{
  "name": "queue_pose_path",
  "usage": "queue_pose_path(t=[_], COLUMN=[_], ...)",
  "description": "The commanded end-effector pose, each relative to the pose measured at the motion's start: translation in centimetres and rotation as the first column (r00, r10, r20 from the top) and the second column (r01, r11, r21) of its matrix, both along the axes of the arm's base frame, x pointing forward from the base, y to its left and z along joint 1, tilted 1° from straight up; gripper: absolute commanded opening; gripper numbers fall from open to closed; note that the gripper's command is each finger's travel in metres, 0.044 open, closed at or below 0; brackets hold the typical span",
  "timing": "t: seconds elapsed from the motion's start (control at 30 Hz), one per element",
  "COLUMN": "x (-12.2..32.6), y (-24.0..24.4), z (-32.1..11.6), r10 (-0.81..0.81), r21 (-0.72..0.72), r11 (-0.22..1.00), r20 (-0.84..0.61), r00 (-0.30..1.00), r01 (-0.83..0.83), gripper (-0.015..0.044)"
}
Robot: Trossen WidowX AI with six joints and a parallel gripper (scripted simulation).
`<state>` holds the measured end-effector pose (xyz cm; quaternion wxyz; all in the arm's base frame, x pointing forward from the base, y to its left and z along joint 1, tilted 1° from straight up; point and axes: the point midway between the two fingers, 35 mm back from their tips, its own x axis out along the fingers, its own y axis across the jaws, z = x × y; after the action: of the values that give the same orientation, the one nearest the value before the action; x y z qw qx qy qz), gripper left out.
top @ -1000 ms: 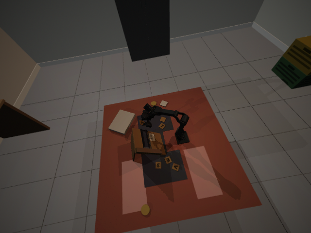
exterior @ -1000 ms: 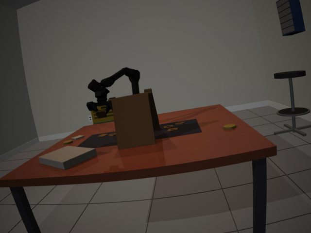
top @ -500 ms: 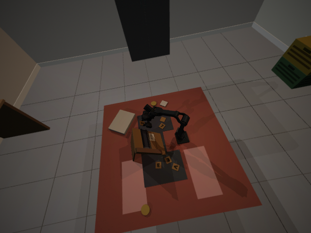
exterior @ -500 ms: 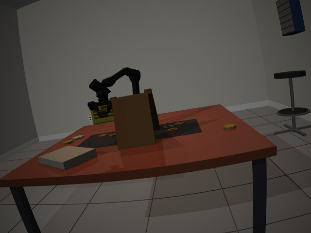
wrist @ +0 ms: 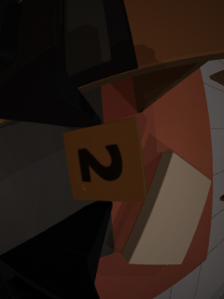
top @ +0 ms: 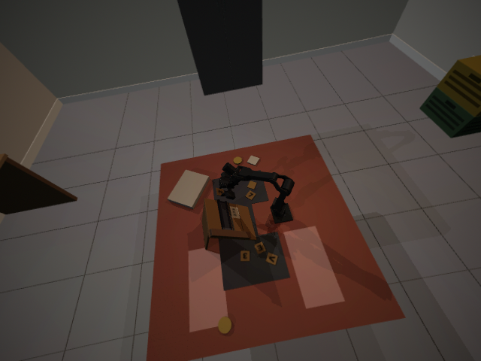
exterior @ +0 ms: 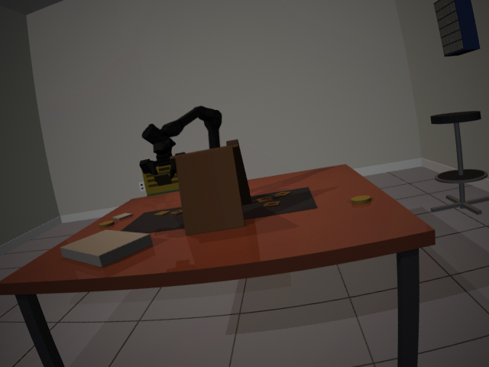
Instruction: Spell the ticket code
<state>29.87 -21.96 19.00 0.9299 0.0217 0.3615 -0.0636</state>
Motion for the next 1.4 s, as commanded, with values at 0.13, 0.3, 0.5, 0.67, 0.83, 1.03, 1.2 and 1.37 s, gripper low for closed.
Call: queue_pose_path(t=[0.13,0.3,0.5,0.67,0.83,1.03,1.2,1.37], x=[0.0,0.0,0.1,0.1,0.1,0.2,0.2,0.2], y=[0.4,0.7,1.0,1.2,1.5,1.8,2.0,2.3], z=[-0.1,-0.1,-0.1,-0.1,-0.1,-0.1,-0.1,-0.1], r10=[-0.007,-0.007,-0.007,-0.007,-0.007,-0.007,-0.007,-0.007], r21=[0.001,0.001,0.001,0.002,0.002,0.002,0.002,0.003], r11=[1.0,1.0,1.0,1.0,1.0,1.0,1.0,1.0], r20=[-0.001,-0.001,-0.001,-0.001,-0.001,-0.001,-0.001,0.0], r00=[1.0,1.0,1.0,1.0,1.0,1.0,1.0,1.0], r01=[0.007,0.007,0.007,0.007,0.007,0.007,0.007,0.007], gripper=[0.0,0.0,0.0,0.0,0.0,0.0,0.0,0.0])
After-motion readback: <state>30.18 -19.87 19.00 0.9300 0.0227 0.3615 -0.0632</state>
